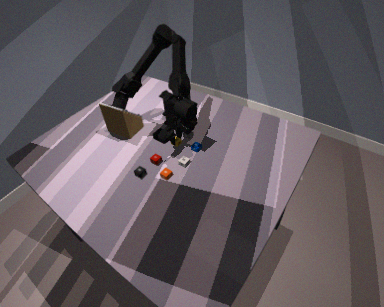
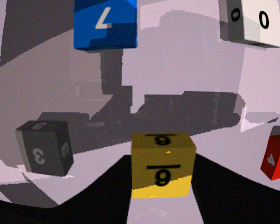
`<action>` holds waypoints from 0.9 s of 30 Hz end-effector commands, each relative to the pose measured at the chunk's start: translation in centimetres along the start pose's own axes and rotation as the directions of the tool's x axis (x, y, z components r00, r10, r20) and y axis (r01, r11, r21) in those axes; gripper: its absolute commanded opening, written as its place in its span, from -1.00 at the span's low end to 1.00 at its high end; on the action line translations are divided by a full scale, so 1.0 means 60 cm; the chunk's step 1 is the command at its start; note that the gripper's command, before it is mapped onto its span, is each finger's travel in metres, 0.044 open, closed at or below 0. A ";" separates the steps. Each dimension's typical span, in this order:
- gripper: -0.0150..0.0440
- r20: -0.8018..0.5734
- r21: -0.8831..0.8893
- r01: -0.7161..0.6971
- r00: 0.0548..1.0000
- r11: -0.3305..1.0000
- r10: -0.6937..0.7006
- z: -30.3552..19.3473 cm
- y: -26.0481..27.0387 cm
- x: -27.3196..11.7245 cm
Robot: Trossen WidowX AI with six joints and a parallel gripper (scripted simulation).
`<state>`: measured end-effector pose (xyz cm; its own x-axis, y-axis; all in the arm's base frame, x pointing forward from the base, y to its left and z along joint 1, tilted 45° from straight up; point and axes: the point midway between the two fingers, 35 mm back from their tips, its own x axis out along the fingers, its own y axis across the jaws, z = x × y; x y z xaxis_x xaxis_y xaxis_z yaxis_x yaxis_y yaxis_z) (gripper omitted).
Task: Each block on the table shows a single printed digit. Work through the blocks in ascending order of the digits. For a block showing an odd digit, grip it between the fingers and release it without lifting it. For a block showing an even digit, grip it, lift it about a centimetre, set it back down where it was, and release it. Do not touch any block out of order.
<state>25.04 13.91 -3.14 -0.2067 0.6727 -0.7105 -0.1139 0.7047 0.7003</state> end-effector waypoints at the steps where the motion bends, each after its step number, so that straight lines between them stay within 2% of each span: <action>1: -0.08 0.003 -0.009 0.004 1.000 1.000 -0.003 0.001 0.001 -0.002; 24: -0.08 0.003 -0.009 0.003 1.000 1.000 -0.003 0.001 0.001 0.023; 27: 0.18 0.003 -0.009 0.003 1.000 1.000 -0.003 0.001 0.001 0.023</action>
<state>24.81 14.86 -4.04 -0.2032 0.6695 -0.7145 -0.1300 0.7048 0.6974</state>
